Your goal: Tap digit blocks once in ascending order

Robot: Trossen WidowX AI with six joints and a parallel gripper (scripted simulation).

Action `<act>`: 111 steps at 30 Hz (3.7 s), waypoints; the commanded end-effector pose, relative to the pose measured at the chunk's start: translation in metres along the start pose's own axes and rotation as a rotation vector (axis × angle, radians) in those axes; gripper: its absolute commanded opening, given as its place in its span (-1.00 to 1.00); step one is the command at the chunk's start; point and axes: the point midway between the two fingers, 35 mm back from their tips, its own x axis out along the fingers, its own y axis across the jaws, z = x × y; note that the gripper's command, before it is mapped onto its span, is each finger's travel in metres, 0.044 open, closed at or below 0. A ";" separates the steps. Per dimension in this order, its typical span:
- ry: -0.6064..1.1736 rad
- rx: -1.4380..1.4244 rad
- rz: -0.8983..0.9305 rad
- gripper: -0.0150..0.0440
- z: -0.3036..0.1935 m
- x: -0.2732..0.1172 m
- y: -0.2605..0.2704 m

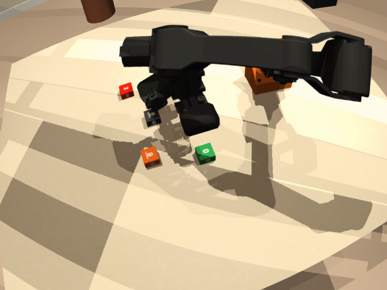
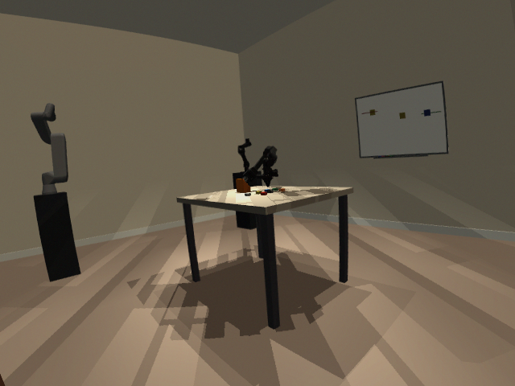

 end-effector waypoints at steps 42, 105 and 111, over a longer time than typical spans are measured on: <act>-0.007 -0.017 -0.012 -0.42 0.114 -0.010 -0.155; -0.002 -0.010 -0.013 -0.42 0.013 -0.090 -0.114; -0.003 -0.016 -0.017 -0.42 0.016 -0.032 -0.115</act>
